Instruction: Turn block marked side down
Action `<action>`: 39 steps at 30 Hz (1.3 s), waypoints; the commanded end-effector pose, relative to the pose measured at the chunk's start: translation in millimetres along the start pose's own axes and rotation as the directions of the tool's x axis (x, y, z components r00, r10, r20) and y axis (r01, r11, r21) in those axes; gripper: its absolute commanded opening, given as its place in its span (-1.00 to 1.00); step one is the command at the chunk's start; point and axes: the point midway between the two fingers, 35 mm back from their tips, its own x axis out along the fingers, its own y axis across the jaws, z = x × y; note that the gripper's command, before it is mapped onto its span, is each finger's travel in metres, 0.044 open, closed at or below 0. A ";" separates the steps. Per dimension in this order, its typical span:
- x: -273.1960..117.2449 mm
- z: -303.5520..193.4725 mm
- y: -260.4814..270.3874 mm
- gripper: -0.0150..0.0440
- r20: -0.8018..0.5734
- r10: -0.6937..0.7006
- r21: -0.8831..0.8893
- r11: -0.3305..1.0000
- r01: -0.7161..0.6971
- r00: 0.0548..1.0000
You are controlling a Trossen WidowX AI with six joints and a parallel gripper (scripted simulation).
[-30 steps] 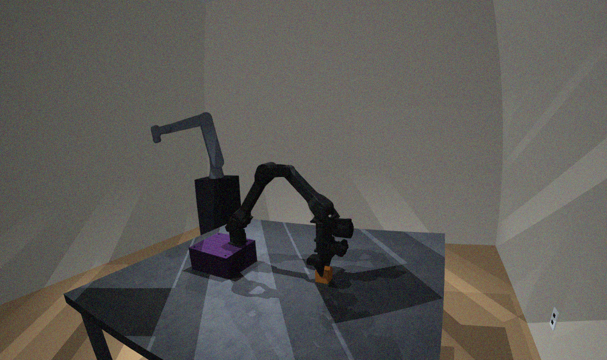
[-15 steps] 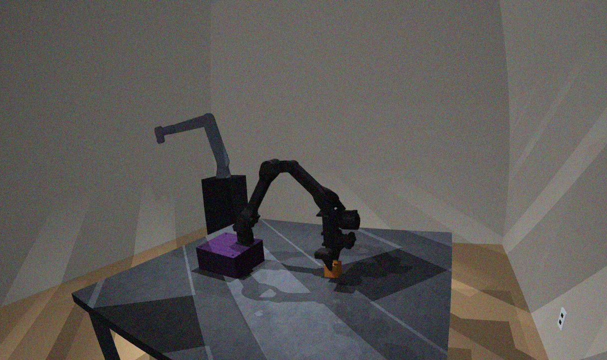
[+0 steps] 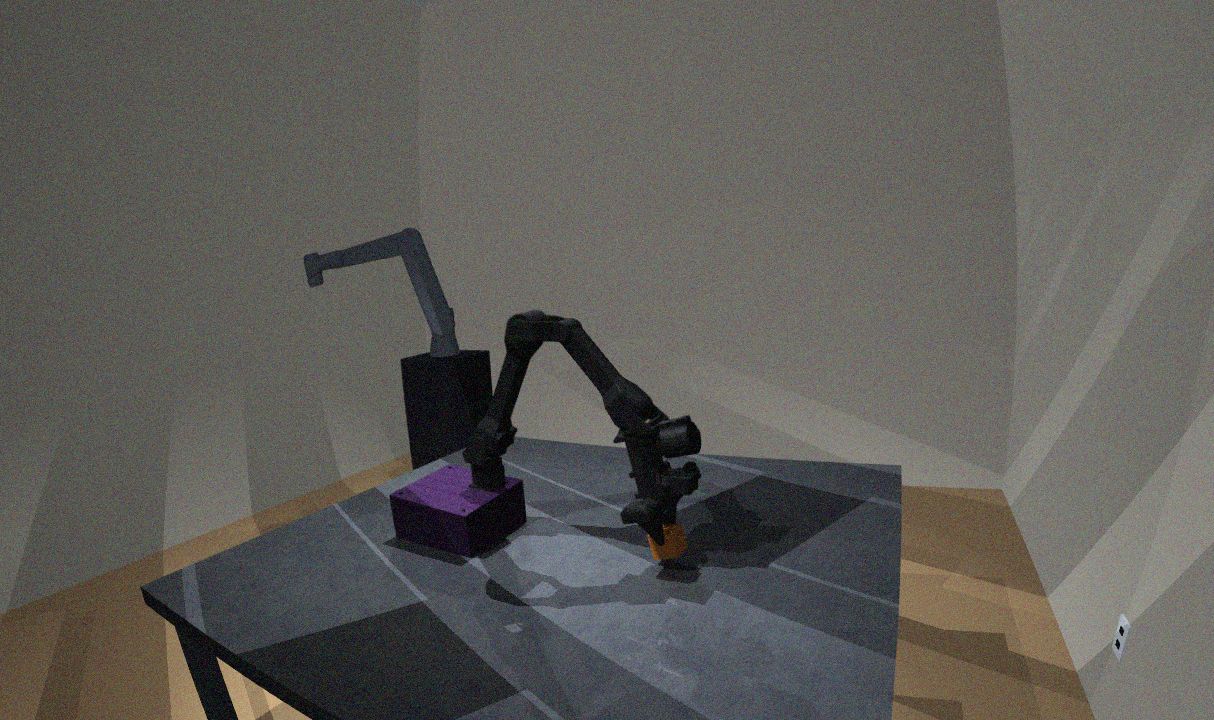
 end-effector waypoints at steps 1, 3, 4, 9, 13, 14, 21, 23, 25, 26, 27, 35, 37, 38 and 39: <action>-2.4 0.5 0.6 -0.49 0.063 0.005 -0.004 1.000 -0.005 0.998; -2.4 -0.1 0.6 -0.49 0.092 0.006 -0.005 1.000 -0.005 0.996; -2.5 -0.5 0.6 -0.49 0.106 0.006 -0.005 1.000 -0.005 0.994; -3.6 -2.6 0.6 -0.49 0.177 0.006 -0.007 1.000 -0.005 0.984; -5.5 -4.8 0.6 -0.49 0.233 0.006 -0.009 1.000 -0.004 0.973; -6.1 -5.4 0.6 -0.49 0.247 0.006 -0.009 1.000 -0.004 0.969; -6.5 -6.3 0.6 -0.49 0.269 0.006 -0.010 1.000 -0.003 0.963; -2.8 -5.3 0.6 -0.49 0.288 0.006 -0.010 1.000 -0.004 0.958; 2.5 -4.1 0.7 -0.49 0.316 0.007 -0.009 1.000 -0.004 0.949; 4.9 -3.6 0.7 -0.49 0.330 0.007 -0.009 1.000 -0.005 0.944; 7.3 -3.1 0.7 -0.49 0.344 0.007 -0.008 1.000 -0.005 0.939; 21.9 -2.2 0.8 -0.49 0.453 0.009 -0.007 1.000 -0.006 0.892; 24.4 -2.6 0.8 -0.49 0.479 0.009 -0.007 1.000 -0.006 0.878; 25.5 -2.9 0.8 -0.49 0.492 0.009 -0.007 1.000 -0.006 0.871; 26.4 -3.2 0.8 -0.49 0.505 0.009 -0.007 1.000 -0.007 0.863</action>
